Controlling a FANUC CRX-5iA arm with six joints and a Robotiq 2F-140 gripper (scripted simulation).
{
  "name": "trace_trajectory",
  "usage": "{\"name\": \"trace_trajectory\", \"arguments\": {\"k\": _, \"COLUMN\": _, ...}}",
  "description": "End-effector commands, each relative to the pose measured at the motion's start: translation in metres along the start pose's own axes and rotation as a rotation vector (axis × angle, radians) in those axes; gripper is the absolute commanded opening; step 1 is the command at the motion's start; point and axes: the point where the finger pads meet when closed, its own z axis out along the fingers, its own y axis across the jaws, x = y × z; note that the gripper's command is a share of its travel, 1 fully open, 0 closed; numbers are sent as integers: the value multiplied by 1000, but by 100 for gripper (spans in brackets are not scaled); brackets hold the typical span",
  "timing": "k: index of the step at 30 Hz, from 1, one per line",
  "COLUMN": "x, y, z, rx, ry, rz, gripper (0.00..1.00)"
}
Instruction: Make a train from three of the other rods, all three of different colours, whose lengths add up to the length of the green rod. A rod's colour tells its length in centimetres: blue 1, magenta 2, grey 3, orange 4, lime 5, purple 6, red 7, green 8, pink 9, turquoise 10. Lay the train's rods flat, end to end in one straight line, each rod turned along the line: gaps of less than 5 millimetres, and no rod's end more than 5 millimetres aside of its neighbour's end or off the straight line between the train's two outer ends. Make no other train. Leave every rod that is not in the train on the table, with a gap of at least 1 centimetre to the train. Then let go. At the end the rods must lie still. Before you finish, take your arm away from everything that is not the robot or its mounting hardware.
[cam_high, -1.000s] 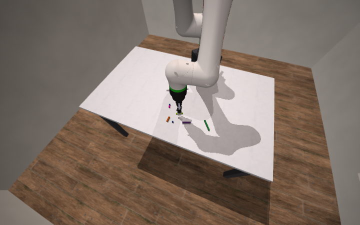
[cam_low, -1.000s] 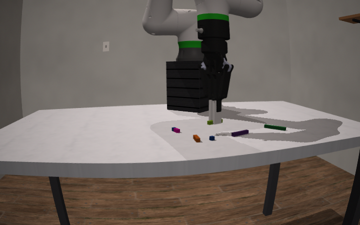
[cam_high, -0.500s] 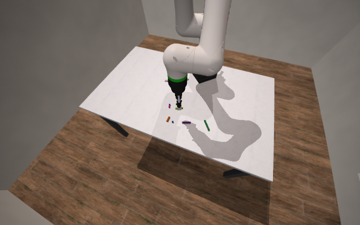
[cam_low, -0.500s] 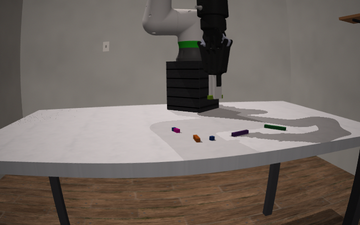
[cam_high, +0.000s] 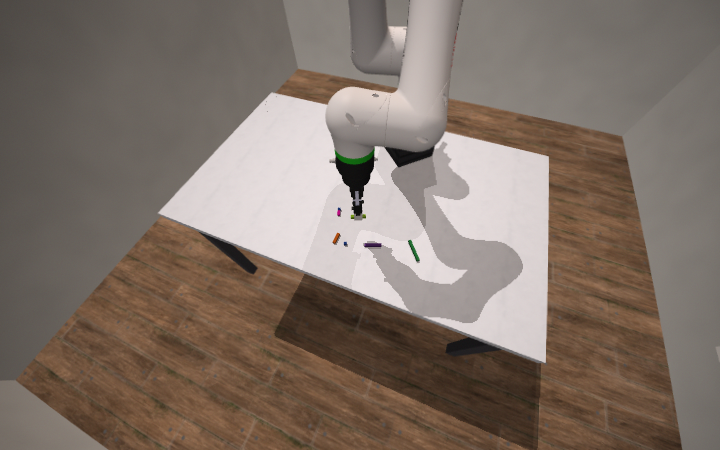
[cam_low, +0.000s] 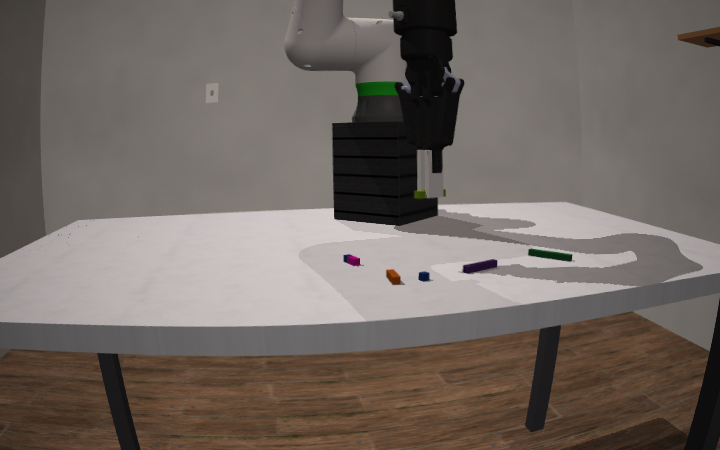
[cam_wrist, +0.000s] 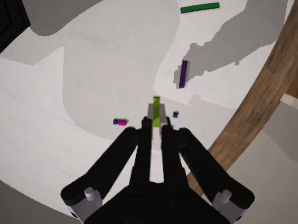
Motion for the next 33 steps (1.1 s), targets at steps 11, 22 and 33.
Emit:
{"name": "trace_trajectory", "arguments": {"k": 11, "x": -6, "y": -3, "z": 0, "rx": 0, "ry": 0, "rz": 363, "gripper": 3}}
{"name": "trace_trajectory", "arguments": {"k": 22, "x": -13, "y": -6, "z": 0, "rx": 0, "ry": 0, "rz": 730, "gripper": 3}}
{"name": "trace_trajectory", "arguments": {"k": 33, "x": -18, "y": -8, "z": 0, "rx": 0, "ry": 0, "rz": 1049, "gripper": 3}}
